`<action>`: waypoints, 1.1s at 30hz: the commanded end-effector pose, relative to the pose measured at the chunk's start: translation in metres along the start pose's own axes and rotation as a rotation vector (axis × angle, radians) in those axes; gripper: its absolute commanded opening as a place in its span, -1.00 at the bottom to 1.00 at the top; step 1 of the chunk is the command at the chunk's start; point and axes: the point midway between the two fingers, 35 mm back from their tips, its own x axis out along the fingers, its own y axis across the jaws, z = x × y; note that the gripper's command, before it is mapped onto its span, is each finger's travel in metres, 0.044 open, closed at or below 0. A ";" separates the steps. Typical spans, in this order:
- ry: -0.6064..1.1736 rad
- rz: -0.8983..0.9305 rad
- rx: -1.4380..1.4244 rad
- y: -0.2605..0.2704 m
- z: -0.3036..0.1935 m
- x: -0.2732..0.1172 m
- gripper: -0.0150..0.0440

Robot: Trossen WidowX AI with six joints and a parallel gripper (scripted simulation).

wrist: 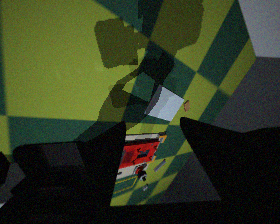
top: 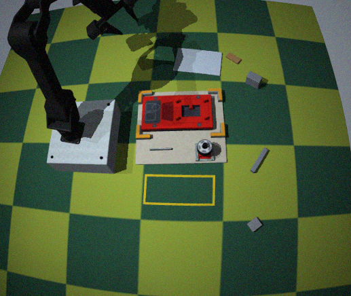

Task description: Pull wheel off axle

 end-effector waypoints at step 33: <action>0.352 0.445 1.813 -0.034 -0.360 0.145 0.53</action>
